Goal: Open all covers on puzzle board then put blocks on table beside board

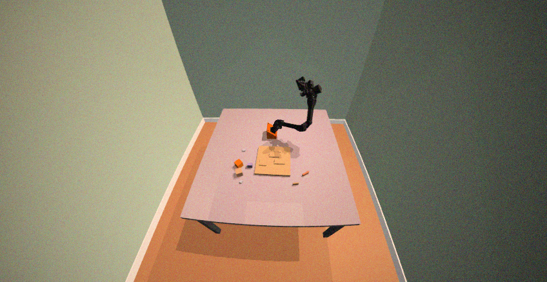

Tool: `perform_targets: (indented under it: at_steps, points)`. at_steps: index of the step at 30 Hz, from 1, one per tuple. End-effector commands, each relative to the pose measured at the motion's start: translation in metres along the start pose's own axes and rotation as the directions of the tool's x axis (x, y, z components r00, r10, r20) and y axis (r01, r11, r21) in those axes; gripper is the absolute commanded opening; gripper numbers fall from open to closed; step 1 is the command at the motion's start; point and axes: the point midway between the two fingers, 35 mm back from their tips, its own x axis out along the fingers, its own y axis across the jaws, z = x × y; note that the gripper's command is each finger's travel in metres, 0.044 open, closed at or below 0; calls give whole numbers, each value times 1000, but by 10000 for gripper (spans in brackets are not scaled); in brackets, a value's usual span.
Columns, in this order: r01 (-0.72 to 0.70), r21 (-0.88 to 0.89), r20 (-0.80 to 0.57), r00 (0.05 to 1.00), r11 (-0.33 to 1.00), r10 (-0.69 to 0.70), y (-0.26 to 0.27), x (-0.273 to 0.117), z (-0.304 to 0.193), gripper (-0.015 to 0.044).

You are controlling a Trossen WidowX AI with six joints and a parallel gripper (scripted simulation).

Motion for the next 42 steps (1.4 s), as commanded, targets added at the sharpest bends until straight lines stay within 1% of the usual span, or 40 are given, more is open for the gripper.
perform_targets:
  at_steps: [1, 22, 42]
  points:
    - [-21, 26, -15, 1000, 999, 21, -10, 9, -9, 0]
    - [-160, 109, -91, 981, 981, 170, -19, 54, -50, 0]
    - [-294, 256, -196, 917, 921, 348, 0, 104, -102, 0]
